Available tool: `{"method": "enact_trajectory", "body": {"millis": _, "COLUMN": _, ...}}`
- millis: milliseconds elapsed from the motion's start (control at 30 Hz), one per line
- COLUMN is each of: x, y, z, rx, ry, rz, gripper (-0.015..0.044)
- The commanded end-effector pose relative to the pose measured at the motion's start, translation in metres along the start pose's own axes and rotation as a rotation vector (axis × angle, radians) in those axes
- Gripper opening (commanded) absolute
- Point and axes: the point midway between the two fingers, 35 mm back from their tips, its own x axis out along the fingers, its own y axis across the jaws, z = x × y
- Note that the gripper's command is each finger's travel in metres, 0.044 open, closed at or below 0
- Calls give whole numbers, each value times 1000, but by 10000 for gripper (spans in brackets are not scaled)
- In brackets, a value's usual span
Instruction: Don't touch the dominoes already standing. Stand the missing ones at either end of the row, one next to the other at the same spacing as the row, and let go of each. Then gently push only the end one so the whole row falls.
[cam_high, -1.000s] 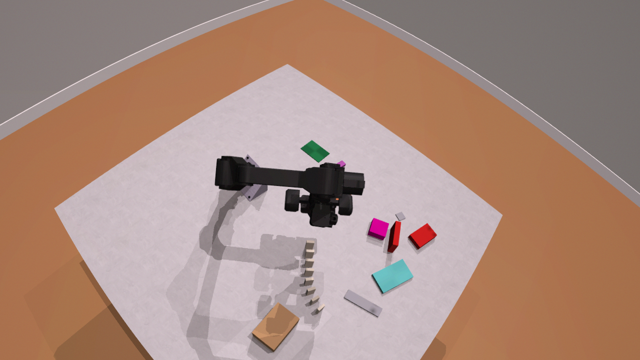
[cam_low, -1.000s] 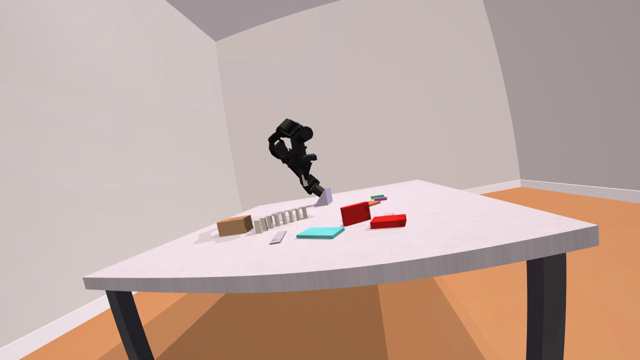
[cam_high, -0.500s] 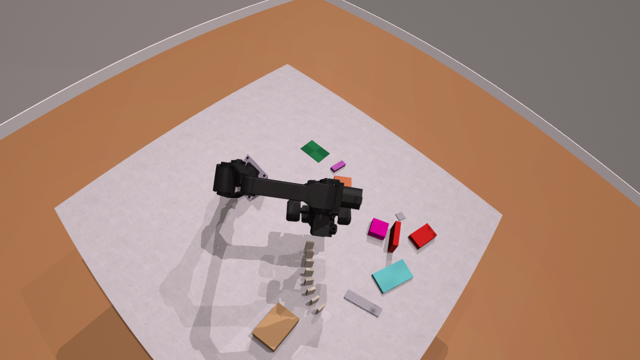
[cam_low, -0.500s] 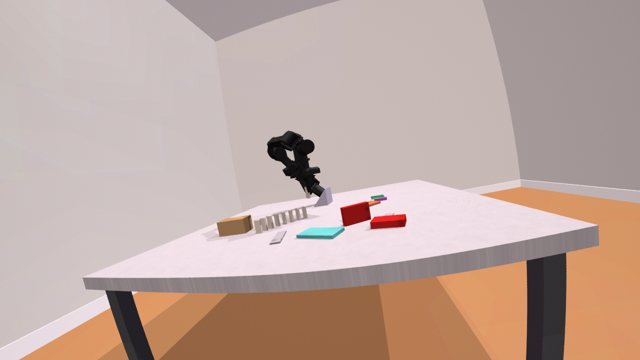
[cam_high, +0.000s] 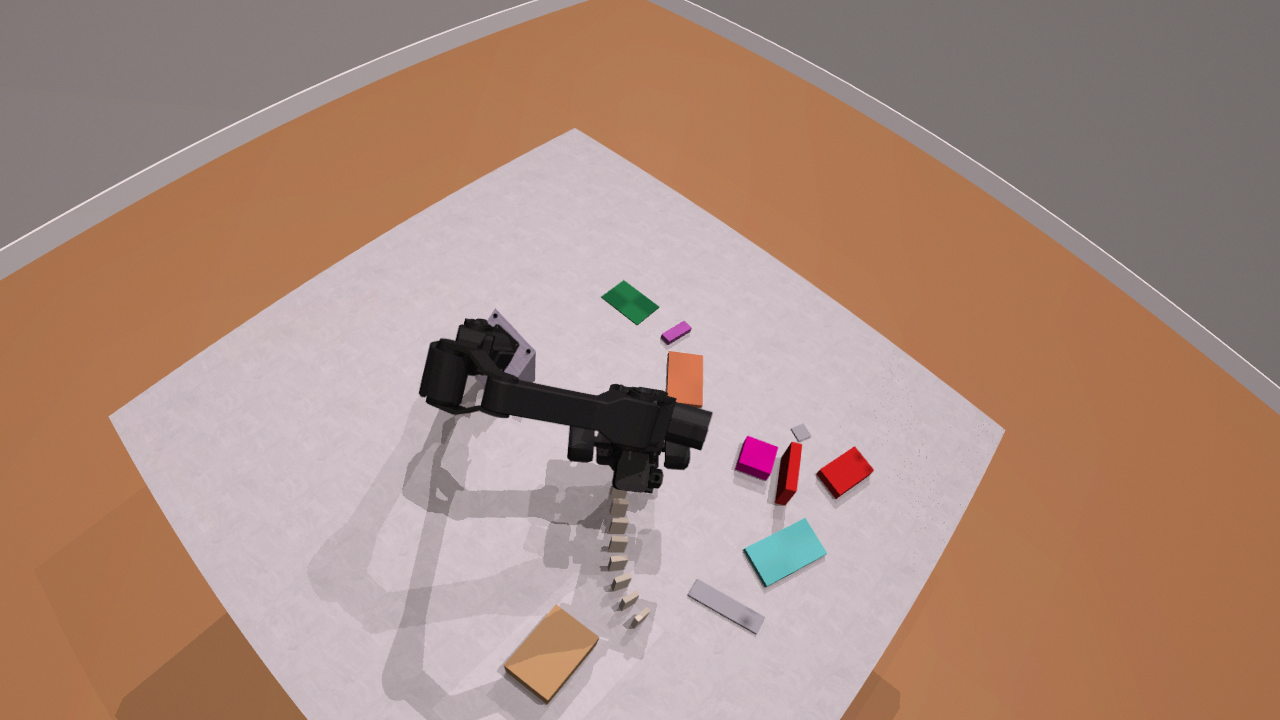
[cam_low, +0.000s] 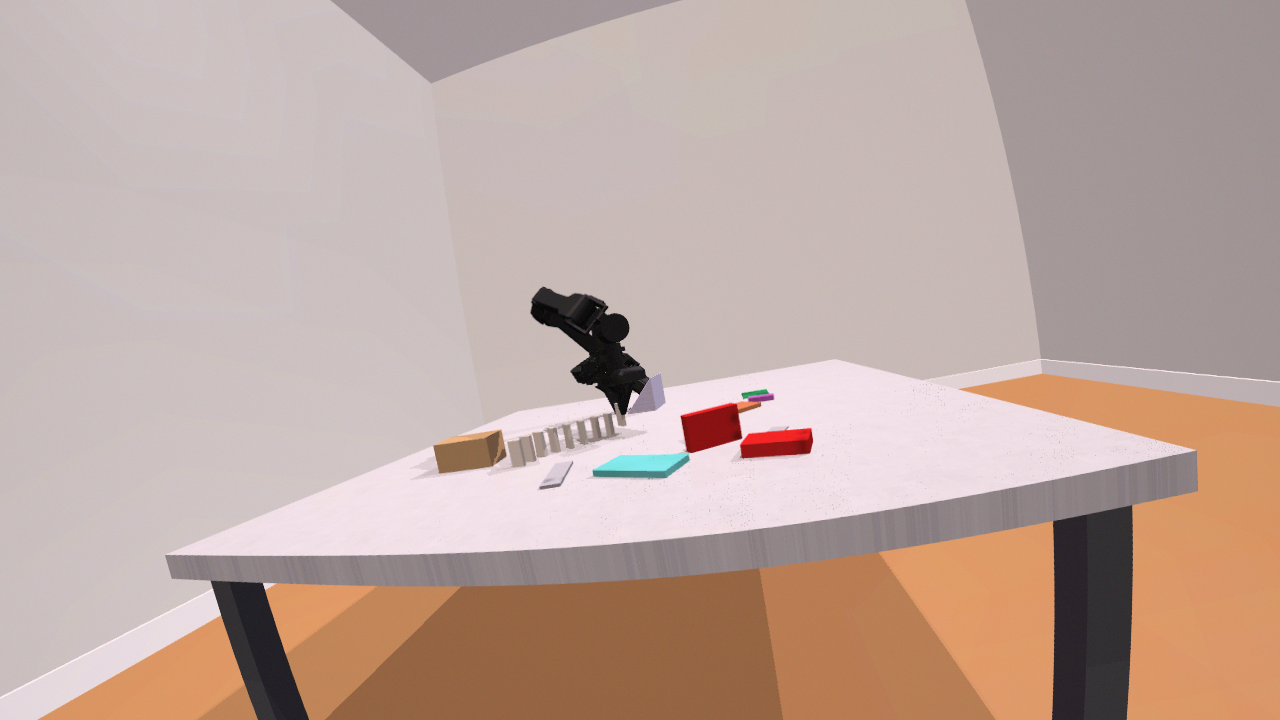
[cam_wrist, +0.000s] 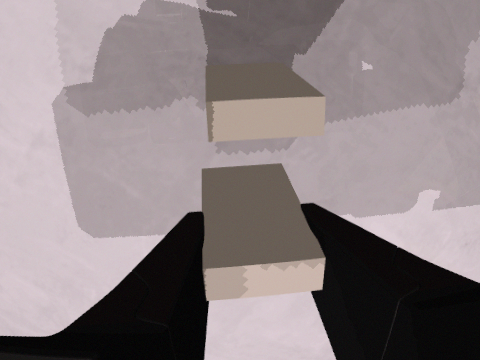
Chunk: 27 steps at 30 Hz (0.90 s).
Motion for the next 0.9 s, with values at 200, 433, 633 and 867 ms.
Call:
{"method": "enact_trajectory", "body": {"millis": 200, "x": 11, "y": -3, "z": -1, "rx": -7, "ry": -7, "rz": -4, "gripper": 107}}
{"method": "enact_trajectory", "body": {"millis": 433, "x": 11, "y": -3, "z": -1, "rx": -7, "ry": -7, "rz": -4, "gripper": 160}}
{"method": "enact_trajectory", "body": {"millis": 633, "x": 11, "y": -3, "z": -1, "rx": -7, "ry": -7, "rz": -4, "gripper": 317}}
{"method": "enact_trajectory", "body": {"millis": 867, "x": 11, "y": -3, "z": -1, "rx": -7, "ry": -7, "rz": -4, "gripper": 440}}
